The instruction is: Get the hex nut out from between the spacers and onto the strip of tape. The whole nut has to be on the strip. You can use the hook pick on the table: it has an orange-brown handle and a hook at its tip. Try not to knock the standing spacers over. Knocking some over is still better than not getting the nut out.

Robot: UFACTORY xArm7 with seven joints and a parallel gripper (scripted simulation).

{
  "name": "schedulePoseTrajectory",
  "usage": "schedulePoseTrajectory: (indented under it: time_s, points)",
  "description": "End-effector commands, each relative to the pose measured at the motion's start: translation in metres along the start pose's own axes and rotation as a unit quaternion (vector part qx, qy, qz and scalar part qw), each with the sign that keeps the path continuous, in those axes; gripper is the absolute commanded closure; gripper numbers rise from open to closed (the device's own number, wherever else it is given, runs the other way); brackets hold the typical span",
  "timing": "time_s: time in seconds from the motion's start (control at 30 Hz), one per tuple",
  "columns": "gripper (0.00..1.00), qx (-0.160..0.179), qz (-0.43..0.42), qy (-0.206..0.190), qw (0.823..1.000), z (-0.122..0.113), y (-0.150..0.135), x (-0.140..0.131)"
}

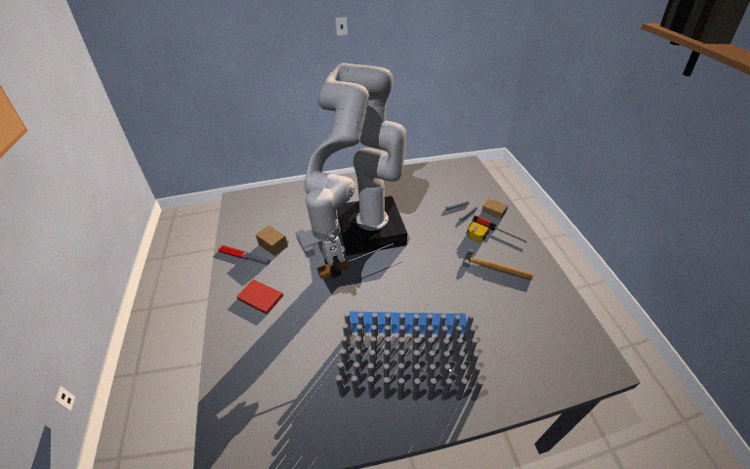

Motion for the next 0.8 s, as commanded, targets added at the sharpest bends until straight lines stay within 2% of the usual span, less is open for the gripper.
schedulePoseTrajectory:
  time_s: [0.0,0.13,0.27,0.33,0.37,0.5,0.63,0.77]
  points:
    - [1.00,-0.002,0.131,0.013,0.991,-0.002,0.000,-0.037]
    - [1.00,-0.001,0.248,0.011,0.969,-0.001,0.001,-0.074]
    - [1.00,0.001,0.356,0.008,0.934,0.000,0.003,-0.112]
    - [1.00,0.001,0.356,0.008,0.934,0.000,0.003,-0.112]
    - [1.00,0.001,0.417,0.013,0.909,0.000,0.003,-0.122]
    - [1.00,0.002,0.508,0.008,0.861,0.001,0.005,-0.159]
    - [1.00,0.002,0.601,0.006,0.799,0.001,0.006,-0.193]
    - [1.00,0.003,0.685,0.006,0.728,0.002,0.007,-0.224]
Point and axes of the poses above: the point where the finger pads meet when closed, its own z axis out along the fingers, its own y axis across the jaws, x = y × z, the point moved 1 cm from there along -z, back along the fingers, and after that the axes turned 10 degrees about z, right-handed, at the moved point
